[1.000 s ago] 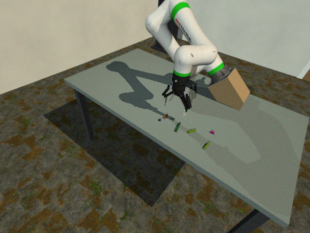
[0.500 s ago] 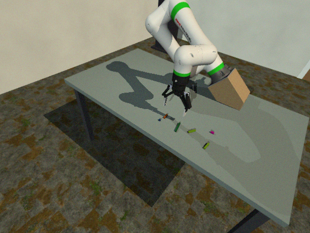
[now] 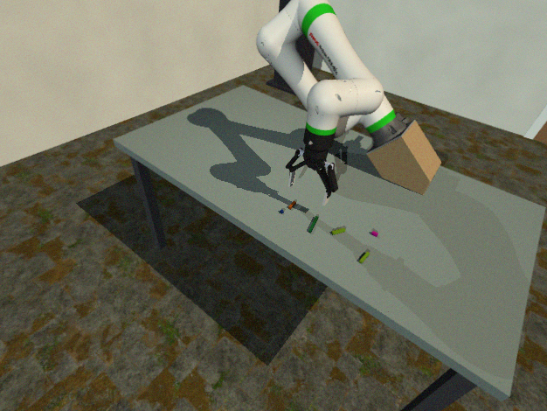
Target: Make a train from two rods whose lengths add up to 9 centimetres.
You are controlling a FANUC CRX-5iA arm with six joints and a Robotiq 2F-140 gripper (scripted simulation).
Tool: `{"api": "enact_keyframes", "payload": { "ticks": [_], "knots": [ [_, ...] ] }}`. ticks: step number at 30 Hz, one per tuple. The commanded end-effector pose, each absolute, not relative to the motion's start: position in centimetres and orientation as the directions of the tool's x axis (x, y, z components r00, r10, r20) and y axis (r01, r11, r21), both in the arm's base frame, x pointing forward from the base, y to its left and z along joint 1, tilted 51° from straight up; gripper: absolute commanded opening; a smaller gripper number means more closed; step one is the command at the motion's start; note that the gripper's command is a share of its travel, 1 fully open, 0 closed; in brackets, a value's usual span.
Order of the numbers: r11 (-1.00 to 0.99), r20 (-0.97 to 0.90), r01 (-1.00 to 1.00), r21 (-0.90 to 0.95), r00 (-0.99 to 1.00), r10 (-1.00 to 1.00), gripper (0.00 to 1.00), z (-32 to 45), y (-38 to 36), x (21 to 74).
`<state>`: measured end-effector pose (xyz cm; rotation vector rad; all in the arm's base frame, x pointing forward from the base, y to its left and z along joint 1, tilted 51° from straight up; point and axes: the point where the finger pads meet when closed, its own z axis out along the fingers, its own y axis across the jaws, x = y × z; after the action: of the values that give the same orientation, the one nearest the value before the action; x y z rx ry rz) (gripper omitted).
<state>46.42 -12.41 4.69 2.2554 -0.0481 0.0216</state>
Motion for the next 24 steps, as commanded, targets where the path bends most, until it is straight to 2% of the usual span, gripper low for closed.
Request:
{"api": "enact_keyframes", "payload": {
  "ticks": [1, 17, 20, 22, 24],
  "knots": [
    [-0.632, 0.032, -0.042, 0.774, 0.999, -0.027, 1.00, 4.7, -12.4, 46.4],
    [-0.632, 0.030, -0.039, 0.774, 0.999, -0.025, 1.00, 4.7, -12.4, 46.4],
    [-0.631, -0.073, 0.094, 0.770, 0.996, 0.059, 1.00, 4.1, -11.9, 46.5],
    [-0.631, -0.073, 0.094, 0.770, 0.996, 0.059, 1.00, 4.1, -11.9, 46.5],
    [-0.616, -0.182, 0.236, 0.752, 0.972, 0.149, 1.00, 3.5, -11.4, 46.6]
  ]
}}
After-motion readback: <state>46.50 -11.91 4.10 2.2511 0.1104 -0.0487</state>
